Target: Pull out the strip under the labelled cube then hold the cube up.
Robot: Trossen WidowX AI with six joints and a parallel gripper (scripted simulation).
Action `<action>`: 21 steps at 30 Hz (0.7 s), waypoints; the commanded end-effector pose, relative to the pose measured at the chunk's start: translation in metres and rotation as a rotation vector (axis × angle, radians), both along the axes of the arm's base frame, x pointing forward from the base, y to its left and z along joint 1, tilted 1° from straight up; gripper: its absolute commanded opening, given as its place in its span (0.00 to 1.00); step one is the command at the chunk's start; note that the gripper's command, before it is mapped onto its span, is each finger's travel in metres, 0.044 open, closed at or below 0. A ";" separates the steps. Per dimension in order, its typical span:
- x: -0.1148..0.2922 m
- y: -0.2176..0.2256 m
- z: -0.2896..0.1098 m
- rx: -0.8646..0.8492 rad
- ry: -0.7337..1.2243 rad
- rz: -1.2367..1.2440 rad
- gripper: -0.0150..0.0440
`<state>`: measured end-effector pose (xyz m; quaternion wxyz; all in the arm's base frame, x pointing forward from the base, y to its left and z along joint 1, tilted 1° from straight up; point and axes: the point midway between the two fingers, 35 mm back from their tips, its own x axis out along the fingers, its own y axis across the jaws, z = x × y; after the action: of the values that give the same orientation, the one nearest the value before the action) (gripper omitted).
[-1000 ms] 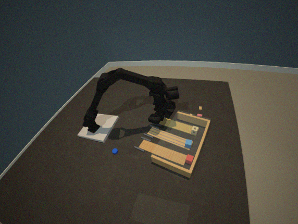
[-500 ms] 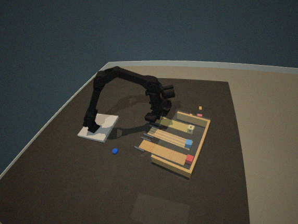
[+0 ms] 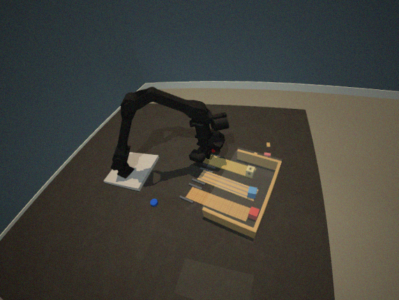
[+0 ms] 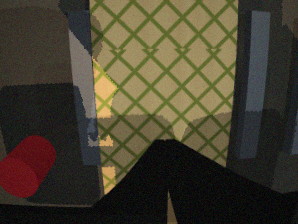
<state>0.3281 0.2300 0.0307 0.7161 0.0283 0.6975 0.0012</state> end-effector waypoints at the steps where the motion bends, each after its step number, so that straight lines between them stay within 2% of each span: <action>1: -0.012 0.000 -0.005 -0.008 0.019 0.002 0.25; 21: -0.043 0.001 -0.006 -0.007 0.022 0.002 0.25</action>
<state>0.2966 0.2314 0.0298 0.7159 0.0293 0.6975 0.0009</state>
